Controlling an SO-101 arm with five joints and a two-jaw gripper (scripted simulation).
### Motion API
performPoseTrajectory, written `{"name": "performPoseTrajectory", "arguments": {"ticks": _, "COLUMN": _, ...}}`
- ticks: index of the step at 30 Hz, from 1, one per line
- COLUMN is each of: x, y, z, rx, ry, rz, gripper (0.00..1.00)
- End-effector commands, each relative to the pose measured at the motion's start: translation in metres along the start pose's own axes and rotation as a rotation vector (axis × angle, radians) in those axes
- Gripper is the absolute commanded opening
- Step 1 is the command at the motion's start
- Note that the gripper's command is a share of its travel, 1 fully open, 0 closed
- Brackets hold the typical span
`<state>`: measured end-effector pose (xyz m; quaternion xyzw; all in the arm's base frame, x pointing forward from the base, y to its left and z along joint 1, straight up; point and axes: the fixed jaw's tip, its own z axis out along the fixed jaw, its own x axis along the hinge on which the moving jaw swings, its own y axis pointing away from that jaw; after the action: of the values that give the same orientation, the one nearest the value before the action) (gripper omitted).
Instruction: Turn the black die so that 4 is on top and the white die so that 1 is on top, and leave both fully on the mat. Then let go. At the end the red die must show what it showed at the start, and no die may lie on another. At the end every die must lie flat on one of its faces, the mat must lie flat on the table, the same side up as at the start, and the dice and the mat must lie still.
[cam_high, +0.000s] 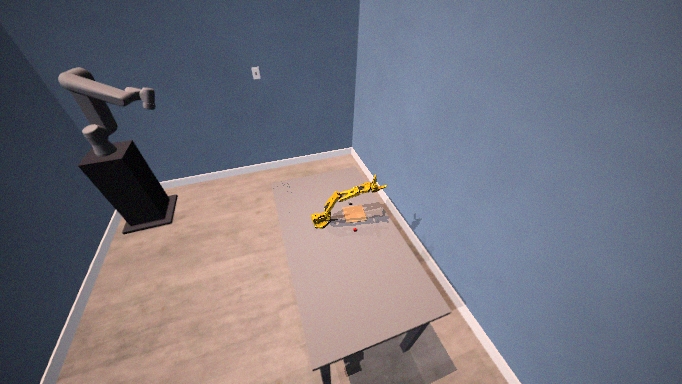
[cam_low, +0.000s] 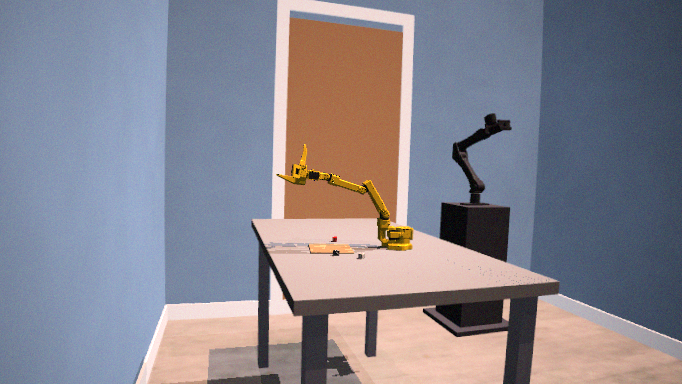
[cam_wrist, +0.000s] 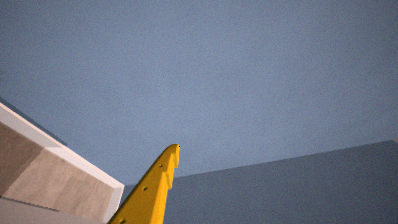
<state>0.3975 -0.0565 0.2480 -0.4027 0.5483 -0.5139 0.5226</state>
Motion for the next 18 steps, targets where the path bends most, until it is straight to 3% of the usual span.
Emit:
{"name": "performPoseTrajectory", "arguments": {"ticks": 1, "x": 0.0, "y": -0.003, "z": -0.001, "rx": 0.006, "ry": -0.001, "rz": 0.001, "gripper": 1.0}}
{"name": "performPoseTrajectory", "arguments": {"ticks": 17, "x": 0.0, "y": -0.003, "z": -0.001, "rx": 0.006, "ry": -0.001, "rz": 0.001, "gripper": 1.0}}
{"name": "performPoseTrajectory", "arguments": {"ticks": 18, "x": 0.001, "y": 0.008, "z": 0.002, "rx": -0.023, "ry": 0.004, "rz": 0.001, "gripper": 1.0}}
